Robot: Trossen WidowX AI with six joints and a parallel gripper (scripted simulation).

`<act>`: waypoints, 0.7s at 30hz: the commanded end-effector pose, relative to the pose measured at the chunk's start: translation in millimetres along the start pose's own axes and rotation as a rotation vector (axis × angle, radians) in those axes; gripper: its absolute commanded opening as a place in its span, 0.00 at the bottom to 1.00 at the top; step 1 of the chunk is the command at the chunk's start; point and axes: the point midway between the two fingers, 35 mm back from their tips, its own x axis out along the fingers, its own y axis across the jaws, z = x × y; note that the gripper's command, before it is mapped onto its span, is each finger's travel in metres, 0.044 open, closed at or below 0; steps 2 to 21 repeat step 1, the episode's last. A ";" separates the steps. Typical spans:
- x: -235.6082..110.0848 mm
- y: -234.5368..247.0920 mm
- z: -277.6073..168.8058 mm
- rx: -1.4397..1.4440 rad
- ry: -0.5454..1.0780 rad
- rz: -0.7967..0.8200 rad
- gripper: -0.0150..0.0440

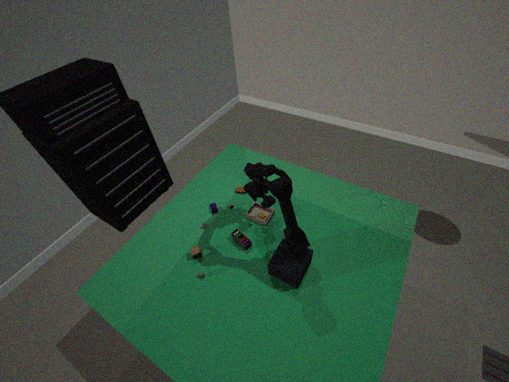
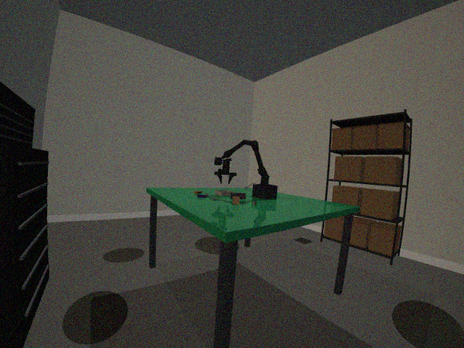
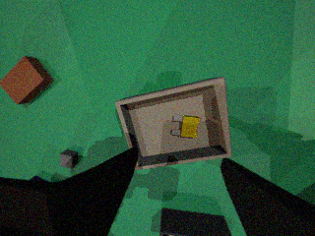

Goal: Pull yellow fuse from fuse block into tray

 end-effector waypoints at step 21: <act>0.0 0.0 0.0 0.000 0.000 0.000 0.81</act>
